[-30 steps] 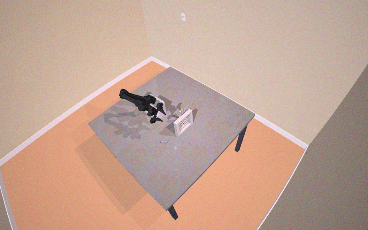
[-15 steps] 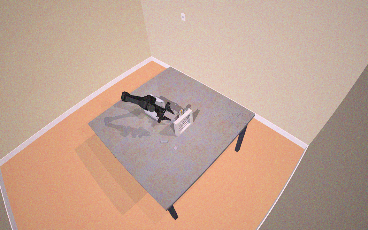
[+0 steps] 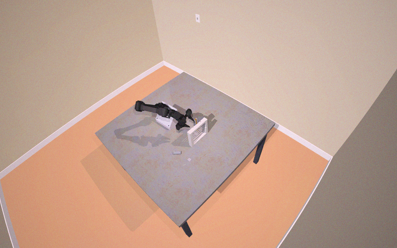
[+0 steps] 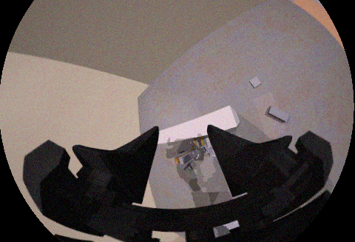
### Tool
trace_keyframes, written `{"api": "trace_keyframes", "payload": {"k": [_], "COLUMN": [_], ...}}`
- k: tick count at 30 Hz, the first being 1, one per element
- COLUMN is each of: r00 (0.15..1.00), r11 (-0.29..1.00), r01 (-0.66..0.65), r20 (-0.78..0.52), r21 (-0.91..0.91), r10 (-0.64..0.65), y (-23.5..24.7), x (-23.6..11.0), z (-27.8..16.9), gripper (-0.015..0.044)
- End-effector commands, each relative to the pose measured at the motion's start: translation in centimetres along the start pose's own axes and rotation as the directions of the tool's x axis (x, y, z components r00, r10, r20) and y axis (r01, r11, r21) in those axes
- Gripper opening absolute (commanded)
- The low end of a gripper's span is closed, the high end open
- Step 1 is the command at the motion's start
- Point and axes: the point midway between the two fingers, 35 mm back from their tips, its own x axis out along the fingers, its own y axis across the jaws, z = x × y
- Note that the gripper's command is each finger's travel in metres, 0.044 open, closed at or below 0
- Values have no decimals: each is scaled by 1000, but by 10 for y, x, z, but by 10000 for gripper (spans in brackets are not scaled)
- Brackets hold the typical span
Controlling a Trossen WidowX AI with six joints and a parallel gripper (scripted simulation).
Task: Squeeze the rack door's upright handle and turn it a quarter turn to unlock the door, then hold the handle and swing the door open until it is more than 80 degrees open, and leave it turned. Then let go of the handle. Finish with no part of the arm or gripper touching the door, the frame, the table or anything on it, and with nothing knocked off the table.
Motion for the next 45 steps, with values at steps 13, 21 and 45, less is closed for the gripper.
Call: {"api": "trace_keyframes", "payload": {"k": [13,21,45], "r00": [944,881,667], "r11": [976,936,722], "r01": [188,280,459], "r20": [-252,-330,-336], "r21": [-114,-212,-518], "r10": [-211,-339,-665], "y": [20,28,46], "x": [32,41,52], "z": [-44,-66,-111], "gripper": [293,293,293]}}
